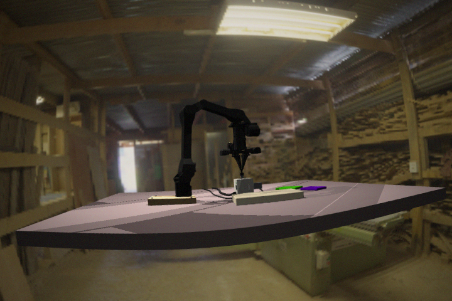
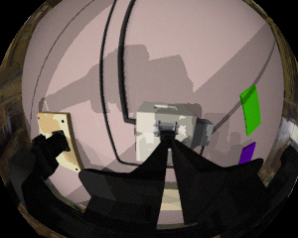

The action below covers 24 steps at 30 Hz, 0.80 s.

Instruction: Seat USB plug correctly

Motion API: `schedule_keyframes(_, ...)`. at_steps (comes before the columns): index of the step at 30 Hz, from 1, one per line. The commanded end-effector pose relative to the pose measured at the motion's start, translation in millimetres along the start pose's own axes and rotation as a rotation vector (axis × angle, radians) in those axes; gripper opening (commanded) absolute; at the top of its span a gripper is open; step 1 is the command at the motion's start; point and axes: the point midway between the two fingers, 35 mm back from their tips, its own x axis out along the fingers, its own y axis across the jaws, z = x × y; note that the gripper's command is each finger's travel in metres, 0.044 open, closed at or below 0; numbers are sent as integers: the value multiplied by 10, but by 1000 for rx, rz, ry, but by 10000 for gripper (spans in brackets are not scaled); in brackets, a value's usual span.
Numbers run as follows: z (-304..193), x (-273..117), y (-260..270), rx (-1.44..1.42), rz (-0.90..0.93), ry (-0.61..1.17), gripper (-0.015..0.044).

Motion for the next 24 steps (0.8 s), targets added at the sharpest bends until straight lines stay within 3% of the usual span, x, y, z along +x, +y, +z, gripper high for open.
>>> schedule_keyframes(1, 1, -45, -10, -1, -5, -1, 0)
schedule_keyframes(24, 1, -199, -9, -1, -5, -1, 0)
